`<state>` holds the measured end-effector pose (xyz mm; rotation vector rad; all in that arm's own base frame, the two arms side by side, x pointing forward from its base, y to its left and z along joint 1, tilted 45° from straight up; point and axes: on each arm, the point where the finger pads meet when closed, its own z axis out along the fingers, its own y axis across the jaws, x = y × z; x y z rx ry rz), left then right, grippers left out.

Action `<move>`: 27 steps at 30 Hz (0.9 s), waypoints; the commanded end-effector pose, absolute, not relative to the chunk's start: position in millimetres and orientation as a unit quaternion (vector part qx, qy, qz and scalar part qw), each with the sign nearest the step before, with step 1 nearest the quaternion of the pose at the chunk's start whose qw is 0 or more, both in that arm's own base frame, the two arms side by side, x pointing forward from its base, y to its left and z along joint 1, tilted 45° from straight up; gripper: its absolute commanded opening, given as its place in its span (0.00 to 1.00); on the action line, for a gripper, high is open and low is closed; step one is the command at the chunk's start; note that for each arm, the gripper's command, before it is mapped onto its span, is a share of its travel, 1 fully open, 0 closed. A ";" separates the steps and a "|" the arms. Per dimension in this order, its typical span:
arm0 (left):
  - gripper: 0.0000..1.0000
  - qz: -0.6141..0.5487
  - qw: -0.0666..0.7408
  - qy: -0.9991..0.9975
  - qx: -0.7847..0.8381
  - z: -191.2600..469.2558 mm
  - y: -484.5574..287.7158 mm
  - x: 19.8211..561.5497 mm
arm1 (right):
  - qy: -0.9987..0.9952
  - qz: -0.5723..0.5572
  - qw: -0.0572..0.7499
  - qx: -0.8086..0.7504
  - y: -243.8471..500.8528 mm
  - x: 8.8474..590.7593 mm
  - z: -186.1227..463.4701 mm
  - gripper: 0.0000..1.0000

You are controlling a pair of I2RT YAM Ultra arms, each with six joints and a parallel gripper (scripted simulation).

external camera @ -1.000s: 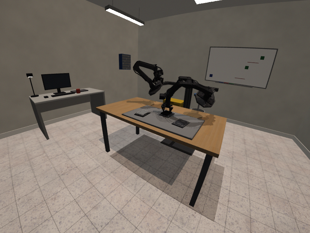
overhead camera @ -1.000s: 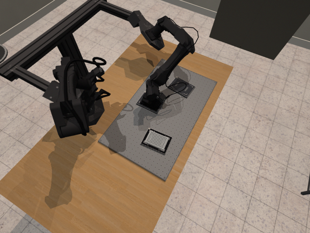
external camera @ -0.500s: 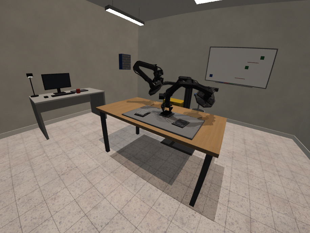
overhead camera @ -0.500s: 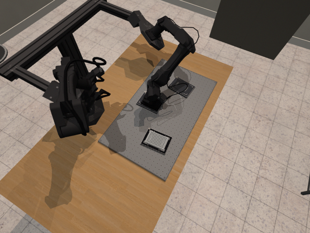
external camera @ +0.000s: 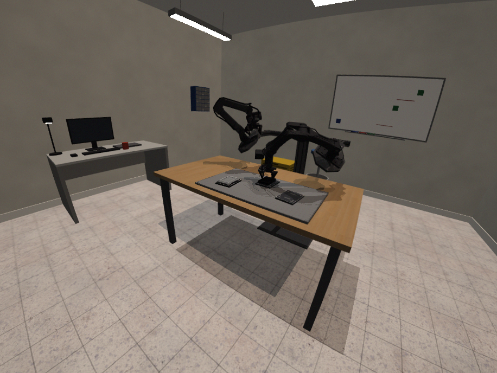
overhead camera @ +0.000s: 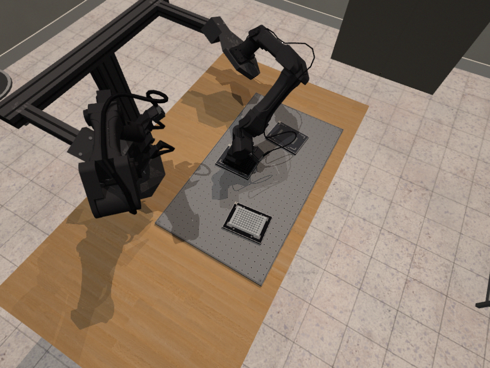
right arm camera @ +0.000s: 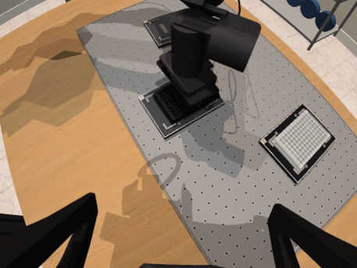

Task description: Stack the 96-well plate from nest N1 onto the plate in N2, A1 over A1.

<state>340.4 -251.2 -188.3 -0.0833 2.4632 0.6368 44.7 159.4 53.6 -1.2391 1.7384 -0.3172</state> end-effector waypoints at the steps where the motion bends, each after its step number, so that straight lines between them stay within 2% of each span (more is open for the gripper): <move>1: 0.79 0.241 0.295 0.924 -0.023 -186.9 -258.8 332.5 | 0.707 -0.127 0.478 -0.505 164.1 41.4 57.4 1.00; 27: 0.79 0.223 0.313 0.923 -0.031 -183.8 -264.1 329.8 | 0.707 -0.127 0.478 -0.505 164.1 41.4 57.4 1.00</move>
